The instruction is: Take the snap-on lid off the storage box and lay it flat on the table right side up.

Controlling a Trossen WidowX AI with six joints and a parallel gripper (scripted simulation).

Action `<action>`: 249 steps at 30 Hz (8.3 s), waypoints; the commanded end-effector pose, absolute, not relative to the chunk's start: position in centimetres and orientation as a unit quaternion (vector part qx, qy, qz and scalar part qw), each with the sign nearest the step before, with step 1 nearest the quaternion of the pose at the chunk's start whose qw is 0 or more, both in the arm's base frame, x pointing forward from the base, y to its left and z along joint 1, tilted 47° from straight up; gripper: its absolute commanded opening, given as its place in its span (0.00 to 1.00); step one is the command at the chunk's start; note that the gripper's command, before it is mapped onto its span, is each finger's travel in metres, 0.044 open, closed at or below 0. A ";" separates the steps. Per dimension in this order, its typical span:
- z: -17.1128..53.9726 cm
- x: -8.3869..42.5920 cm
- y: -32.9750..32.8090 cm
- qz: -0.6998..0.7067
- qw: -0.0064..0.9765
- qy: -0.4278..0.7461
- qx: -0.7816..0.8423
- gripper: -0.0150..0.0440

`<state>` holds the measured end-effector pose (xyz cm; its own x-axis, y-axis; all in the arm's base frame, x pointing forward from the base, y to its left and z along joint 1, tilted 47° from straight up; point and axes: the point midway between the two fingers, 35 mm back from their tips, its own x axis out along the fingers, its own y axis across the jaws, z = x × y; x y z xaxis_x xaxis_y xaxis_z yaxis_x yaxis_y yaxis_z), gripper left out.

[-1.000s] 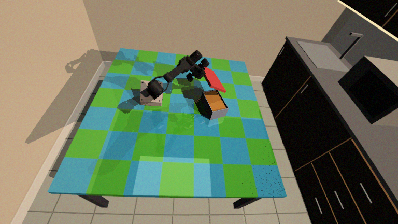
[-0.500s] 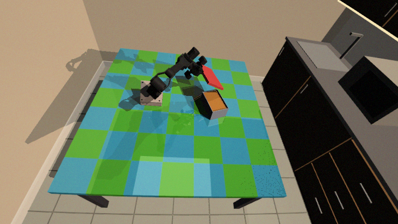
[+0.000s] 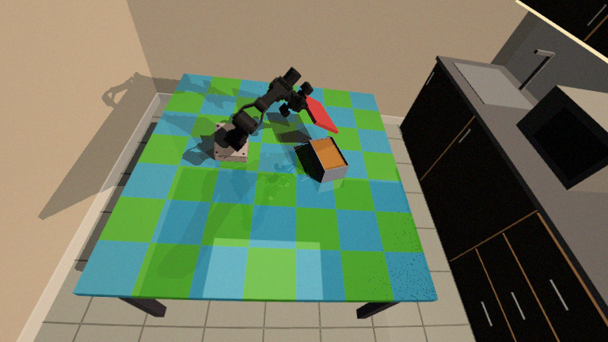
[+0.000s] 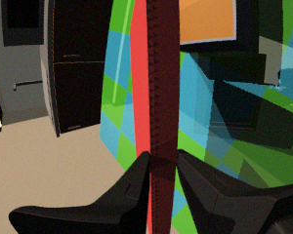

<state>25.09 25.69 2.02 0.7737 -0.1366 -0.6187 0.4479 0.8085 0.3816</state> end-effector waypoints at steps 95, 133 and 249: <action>-8.7 17.9 32.6 -0.158 0.902 0.293 0.275 0.25; -10.8 18.4 30.5 -0.158 0.902 0.293 0.275 0.25; -17.4 19.9 23.9 -0.158 0.903 0.292 0.275 0.25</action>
